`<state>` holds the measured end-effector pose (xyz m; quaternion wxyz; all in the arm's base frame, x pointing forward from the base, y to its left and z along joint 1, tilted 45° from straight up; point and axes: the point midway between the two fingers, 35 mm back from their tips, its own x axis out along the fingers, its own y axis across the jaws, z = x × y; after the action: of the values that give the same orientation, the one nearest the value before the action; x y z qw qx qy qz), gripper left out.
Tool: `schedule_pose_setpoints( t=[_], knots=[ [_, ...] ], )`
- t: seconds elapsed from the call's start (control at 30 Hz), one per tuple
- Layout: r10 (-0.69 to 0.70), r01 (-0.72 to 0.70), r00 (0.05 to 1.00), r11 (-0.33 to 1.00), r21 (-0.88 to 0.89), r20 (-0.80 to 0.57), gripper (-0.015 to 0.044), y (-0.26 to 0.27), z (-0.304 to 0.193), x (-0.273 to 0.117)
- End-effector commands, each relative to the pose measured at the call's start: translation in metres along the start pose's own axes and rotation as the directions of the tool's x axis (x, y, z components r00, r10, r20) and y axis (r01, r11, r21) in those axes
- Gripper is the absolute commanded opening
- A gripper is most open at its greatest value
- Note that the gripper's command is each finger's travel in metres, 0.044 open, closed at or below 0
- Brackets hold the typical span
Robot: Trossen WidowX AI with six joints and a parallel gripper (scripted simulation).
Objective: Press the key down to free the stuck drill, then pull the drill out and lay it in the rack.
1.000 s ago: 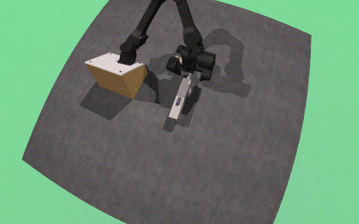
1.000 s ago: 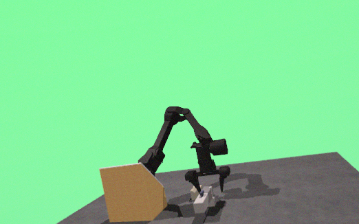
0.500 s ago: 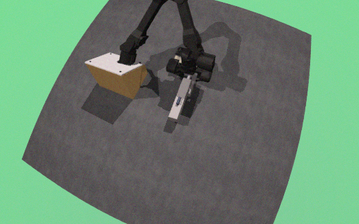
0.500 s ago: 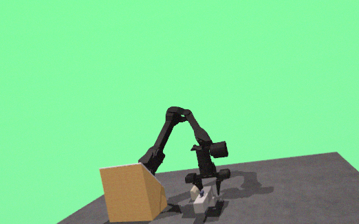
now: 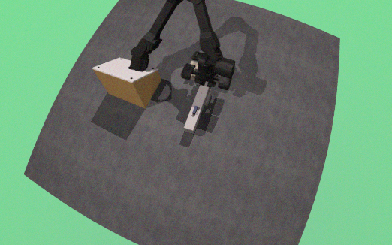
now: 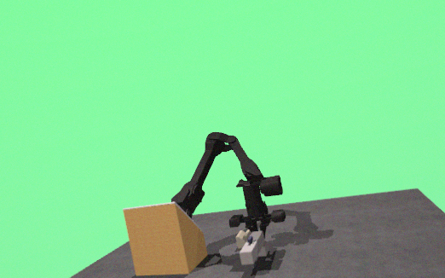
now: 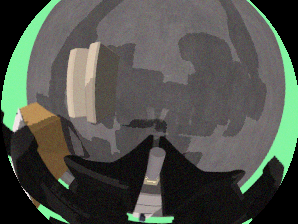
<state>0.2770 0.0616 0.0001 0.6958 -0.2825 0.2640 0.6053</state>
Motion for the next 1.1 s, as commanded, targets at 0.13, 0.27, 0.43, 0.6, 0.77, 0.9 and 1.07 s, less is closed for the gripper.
schedule_pose_setpoints(
  t=[0.13, 0.27, 0.43, 0.6, 0.77, 0.9, 1.07],
  knots=[
    [-0.004, 0.004, 1.000, 1.000, -0.001, 0.004, 0.0000, 0.000, 0.006, 0.000],
    [-0.004, 0.004, 1.000, 1.000, -0.001, 0.005, 0.0000, 0.000, 0.011, 0.000],
    [-0.004, 0.004, 1.000, 1.000, -0.001, 0.005, 0.0000, 0.000, 0.019, 0.000],
    [-0.004, 0.004, 1.000, 1.000, -0.001, 0.005, 0.0000, 0.000, 0.027, 0.000],
    [-0.004, 0.004, 1.000, 1.000, -0.001, 0.006, 0.0000, -0.001, 0.034, -0.001],
    [-0.004, 0.004, 1.000, 1.000, -0.001, 0.006, 0.0000, -0.001, 0.041, -0.001],
    [0.001, -0.001, 1.000, 1.000, -0.005, 0.008, 0.0079, 0.000, 0.041, 0.001]
  ],
)
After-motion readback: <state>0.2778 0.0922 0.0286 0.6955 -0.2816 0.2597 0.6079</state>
